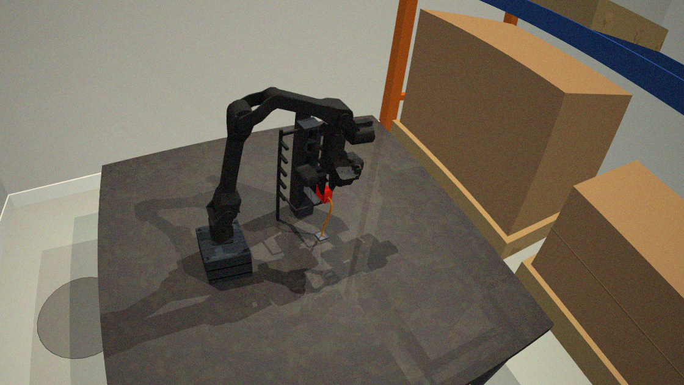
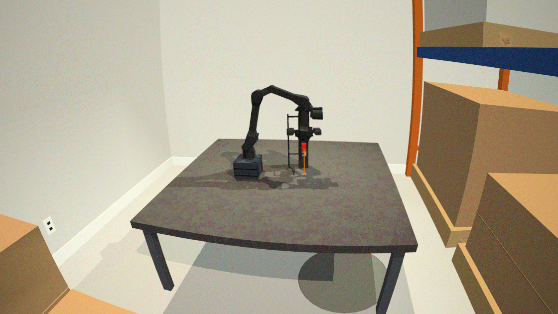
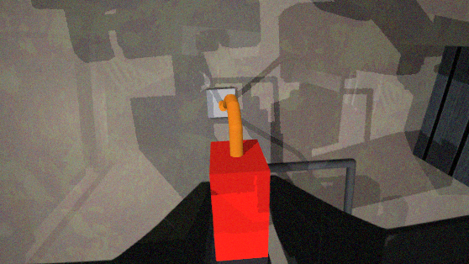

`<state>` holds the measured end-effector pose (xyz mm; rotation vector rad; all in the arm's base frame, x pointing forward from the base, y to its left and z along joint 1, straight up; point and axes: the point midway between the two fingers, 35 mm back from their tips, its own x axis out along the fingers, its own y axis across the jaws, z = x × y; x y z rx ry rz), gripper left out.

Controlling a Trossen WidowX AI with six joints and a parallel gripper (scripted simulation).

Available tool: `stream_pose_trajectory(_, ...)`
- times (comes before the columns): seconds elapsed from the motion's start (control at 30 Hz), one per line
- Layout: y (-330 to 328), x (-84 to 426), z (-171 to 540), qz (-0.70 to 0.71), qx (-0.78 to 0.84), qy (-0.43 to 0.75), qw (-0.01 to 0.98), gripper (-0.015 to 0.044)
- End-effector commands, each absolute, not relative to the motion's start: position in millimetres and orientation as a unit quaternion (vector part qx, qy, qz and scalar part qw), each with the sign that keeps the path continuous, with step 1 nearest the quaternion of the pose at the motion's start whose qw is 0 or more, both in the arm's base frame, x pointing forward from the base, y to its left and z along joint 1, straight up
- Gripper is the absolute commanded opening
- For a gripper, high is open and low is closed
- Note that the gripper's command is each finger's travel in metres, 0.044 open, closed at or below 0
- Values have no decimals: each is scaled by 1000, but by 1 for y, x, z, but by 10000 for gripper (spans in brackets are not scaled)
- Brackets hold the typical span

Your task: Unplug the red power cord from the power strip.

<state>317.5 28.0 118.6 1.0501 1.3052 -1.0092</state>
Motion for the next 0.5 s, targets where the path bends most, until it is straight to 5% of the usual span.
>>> stream_pose_trajectory(0.0,12,322,121,-436,453,541,559,26)
stream_pose_trajectory(0.47,22,319,120,-437,453,541,558,394)
